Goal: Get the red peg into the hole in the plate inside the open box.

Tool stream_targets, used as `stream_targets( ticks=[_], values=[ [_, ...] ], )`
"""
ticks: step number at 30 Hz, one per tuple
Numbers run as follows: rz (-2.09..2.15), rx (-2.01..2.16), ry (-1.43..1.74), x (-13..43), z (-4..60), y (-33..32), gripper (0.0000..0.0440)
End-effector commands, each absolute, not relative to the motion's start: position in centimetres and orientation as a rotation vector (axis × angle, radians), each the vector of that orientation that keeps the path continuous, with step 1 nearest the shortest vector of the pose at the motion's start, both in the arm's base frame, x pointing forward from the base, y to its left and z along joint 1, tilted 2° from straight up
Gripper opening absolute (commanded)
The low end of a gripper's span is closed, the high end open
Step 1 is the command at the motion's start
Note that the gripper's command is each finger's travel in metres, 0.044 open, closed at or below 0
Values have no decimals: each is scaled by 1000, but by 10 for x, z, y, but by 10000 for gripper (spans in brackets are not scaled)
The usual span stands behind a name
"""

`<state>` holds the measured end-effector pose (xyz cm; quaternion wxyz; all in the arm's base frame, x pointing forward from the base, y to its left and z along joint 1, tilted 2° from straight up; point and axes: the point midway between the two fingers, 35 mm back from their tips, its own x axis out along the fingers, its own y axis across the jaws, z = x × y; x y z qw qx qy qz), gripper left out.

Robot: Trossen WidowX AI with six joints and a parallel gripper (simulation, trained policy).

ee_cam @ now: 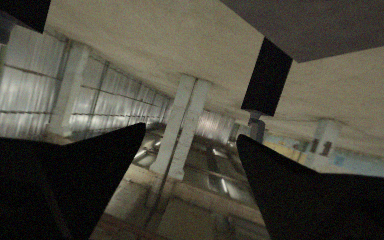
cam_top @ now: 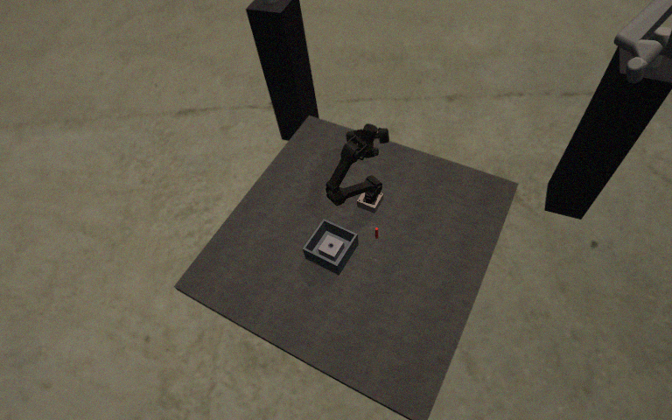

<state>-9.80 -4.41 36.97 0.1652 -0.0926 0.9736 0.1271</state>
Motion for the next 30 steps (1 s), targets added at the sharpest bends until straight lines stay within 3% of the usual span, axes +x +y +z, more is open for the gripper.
stream_targets(
  ticks=[1, 3, 17, 30],
  values=[
    [374, -227, 2777, -99, 371, -41, 420],
    [386, -138, 2769, -104, 373, -31, 440],
    [337, 433, 2511, -122, 359, 61, 440],
    [206, 788, 2143, -83, 326, 153, 440]
  ],
)
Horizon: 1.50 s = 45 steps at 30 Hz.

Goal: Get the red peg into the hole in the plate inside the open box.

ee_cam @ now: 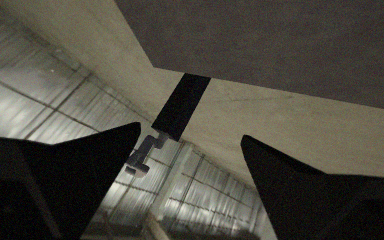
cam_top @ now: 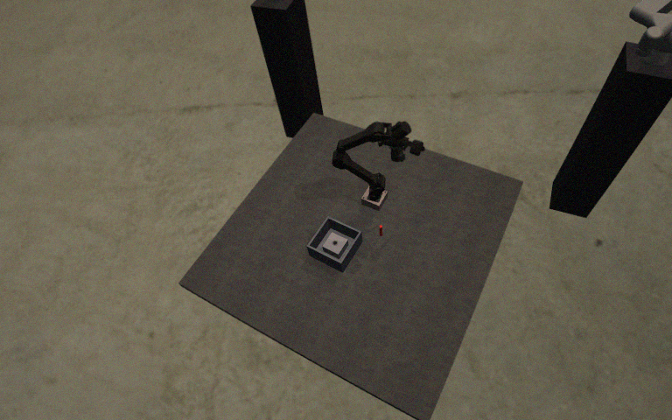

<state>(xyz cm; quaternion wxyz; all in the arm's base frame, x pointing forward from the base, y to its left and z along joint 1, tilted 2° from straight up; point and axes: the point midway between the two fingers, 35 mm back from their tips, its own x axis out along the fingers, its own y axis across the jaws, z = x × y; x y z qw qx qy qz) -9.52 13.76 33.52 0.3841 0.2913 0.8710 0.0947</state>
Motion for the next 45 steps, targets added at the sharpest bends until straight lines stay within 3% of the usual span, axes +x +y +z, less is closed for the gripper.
stream_targets(
  ticks=[1, 18, 31, 45],
  values=[
    [192, 807, 2112, -78, 322, 159, 440],
    [-150, 920, 1655, 47, 250, 205, 440],
    [-444, 811, 1513, 122, 188, 173, 440],
    [-668, 651, 1512, 156, 124, 131, 440]
  ],
)
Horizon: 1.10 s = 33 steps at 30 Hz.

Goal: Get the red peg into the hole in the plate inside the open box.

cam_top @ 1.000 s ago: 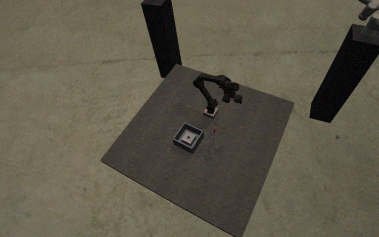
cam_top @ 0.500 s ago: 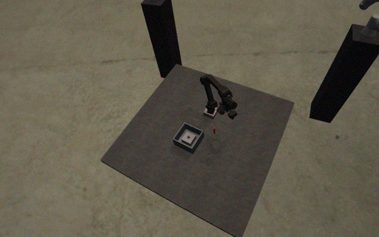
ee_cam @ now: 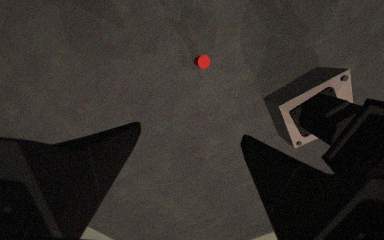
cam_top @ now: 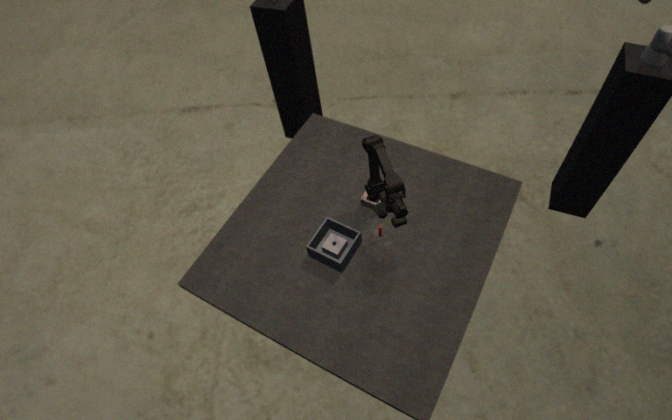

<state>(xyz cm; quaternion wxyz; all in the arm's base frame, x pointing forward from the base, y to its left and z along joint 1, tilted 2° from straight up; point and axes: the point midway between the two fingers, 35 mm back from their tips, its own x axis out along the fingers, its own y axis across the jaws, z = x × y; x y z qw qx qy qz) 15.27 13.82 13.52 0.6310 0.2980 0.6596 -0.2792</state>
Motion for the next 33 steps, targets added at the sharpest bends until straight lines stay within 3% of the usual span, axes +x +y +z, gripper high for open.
stream_targets(
  ticks=[1, 23, 25, 33],
  values=[
    [-677, 642, 1513, 158, 120, 129, 440],
    [-699, 502, 1465, 181, 29, 109, 435],
    [-697, 488, 1466, 182, 23, 107, 411],
    [-715, 456, 1480, 182, 7, 103, 203]
  ],
)
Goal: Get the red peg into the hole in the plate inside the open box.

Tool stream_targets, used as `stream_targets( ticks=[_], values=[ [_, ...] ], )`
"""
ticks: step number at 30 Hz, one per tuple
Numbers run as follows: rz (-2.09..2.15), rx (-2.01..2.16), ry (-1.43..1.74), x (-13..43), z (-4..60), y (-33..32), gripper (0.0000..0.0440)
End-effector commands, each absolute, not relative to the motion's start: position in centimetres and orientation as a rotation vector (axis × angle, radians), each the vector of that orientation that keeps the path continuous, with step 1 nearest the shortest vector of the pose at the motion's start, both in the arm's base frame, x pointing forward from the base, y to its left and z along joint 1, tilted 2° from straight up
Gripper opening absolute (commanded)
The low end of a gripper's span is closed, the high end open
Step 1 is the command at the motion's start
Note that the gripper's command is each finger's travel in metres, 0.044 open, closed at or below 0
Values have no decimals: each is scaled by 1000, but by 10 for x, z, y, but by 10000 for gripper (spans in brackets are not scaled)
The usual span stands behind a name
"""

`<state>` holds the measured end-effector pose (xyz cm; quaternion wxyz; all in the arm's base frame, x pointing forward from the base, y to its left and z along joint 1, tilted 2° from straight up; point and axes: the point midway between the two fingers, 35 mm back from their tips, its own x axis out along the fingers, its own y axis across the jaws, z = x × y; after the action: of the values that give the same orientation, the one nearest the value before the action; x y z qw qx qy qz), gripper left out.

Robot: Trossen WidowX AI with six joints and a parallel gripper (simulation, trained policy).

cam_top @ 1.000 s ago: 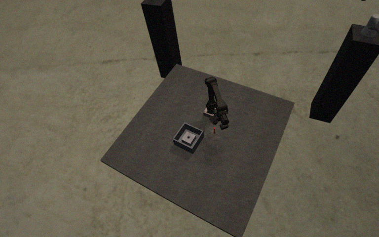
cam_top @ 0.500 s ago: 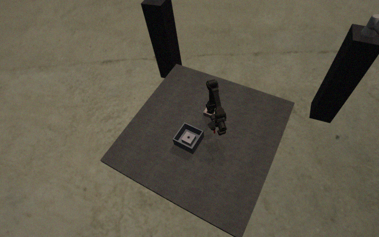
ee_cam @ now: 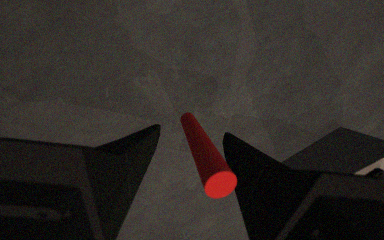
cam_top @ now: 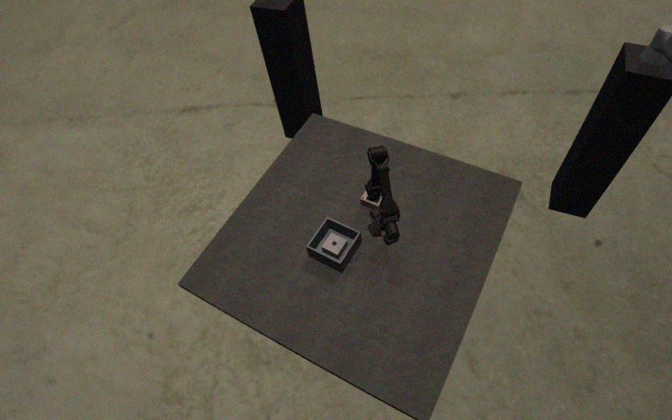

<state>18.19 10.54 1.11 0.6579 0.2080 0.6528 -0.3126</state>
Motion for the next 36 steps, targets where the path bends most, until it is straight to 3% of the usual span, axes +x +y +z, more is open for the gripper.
stream_targets(
  ticks=[1, 8, 36],
  values=[
    [-720, 453, 1482, 182, 6, 103, 177],
    [-751, 423, 1496, 183, 2, 99, 4],
    [-828, 439, 1221, 242, 113, 50, 0]
  ],
)
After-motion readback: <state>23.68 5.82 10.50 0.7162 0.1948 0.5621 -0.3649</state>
